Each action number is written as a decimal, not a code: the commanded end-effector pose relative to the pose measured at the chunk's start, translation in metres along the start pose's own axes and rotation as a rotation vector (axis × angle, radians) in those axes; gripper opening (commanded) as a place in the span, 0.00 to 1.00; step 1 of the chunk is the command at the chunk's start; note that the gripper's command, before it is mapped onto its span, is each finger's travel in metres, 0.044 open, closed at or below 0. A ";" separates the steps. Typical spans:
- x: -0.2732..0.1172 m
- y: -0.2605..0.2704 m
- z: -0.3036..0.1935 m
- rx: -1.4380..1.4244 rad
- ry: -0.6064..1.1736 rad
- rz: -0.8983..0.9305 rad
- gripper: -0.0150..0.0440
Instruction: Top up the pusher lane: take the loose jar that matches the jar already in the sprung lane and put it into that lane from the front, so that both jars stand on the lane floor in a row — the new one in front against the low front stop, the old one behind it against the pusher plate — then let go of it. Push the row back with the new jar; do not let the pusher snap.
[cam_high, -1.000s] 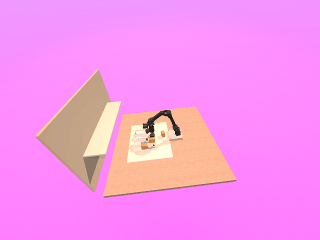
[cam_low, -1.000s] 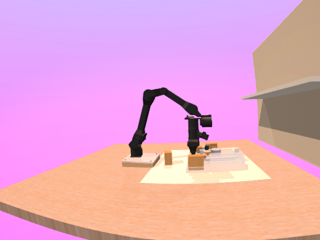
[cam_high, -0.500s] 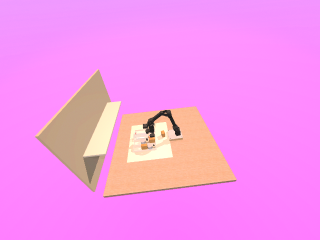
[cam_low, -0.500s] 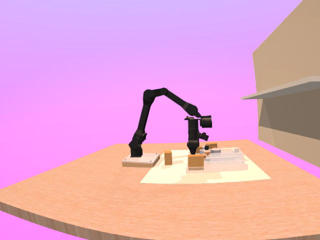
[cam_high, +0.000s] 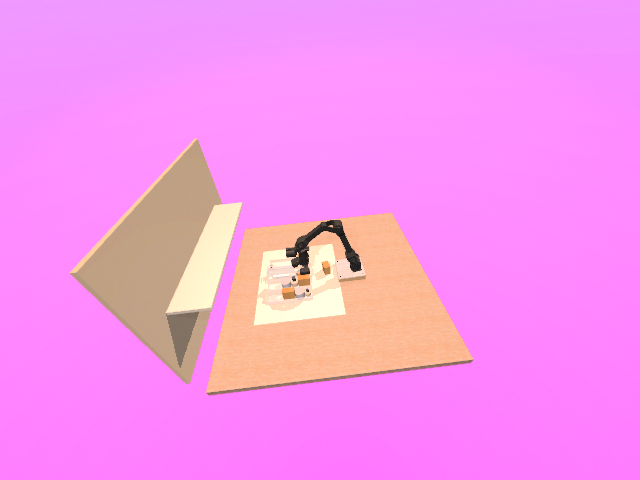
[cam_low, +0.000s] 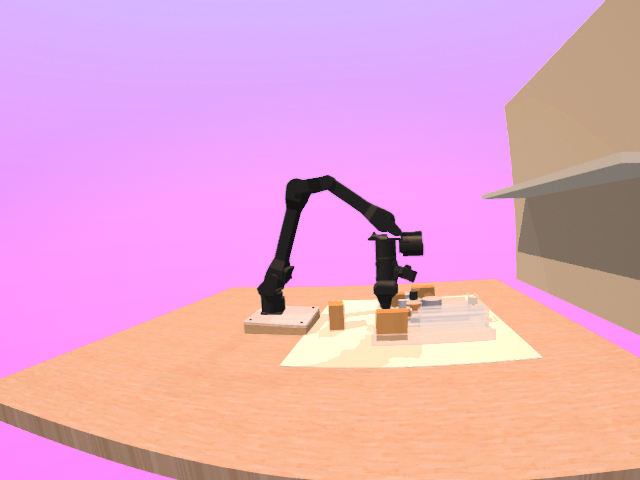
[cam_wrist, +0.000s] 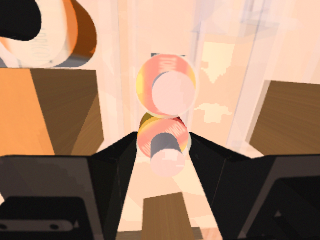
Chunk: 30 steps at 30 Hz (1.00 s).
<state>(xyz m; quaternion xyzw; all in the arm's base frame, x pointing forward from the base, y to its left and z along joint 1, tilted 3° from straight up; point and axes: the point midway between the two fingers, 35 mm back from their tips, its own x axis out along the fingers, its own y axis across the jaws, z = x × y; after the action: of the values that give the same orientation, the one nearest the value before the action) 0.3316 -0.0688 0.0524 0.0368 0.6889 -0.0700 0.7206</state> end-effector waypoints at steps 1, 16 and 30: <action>-0.001 0.000 0.002 0.000 -0.014 0.001 0.25; 0.000 0.000 0.000 -0.001 -0.014 0.001 0.25; 0.000 0.000 -0.005 -0.001 -0.014 0.001 0.25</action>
<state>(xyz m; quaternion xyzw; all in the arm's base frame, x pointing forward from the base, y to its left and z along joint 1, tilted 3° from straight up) 0.3267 -0.0681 0.0517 0.0369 0.6880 -0.0703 0.7214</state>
